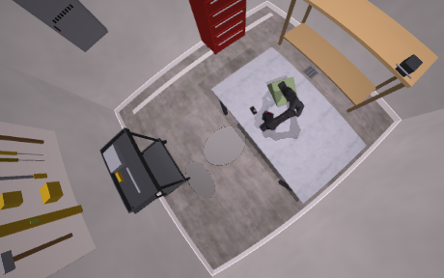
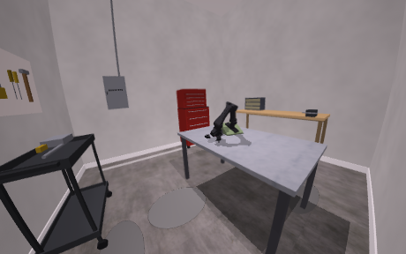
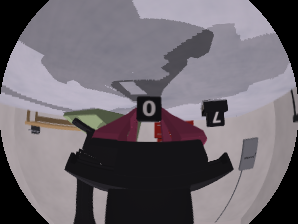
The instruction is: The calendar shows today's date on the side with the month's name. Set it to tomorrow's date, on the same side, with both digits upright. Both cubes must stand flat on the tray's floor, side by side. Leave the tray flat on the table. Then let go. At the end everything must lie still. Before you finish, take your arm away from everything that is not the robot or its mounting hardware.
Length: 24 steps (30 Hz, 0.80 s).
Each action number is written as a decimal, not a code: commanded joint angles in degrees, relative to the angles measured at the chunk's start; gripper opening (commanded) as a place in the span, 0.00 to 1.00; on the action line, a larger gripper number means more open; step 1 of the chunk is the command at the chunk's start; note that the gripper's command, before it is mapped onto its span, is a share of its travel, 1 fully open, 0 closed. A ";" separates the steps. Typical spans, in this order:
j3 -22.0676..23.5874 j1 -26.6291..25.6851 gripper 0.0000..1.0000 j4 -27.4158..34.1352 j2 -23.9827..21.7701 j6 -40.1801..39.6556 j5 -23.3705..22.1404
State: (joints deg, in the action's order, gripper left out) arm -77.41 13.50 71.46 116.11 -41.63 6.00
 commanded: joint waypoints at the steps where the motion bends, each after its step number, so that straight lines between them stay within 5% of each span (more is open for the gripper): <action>1: -0.10 -0.14 0.26 -0.33 -0.31 0.04 0.05; 24: -1.19 -2.07 0.26 4.09 -3.86 -1.80 0.70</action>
State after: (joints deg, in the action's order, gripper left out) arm -78.17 12.32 73.52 113.49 -42.74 6.20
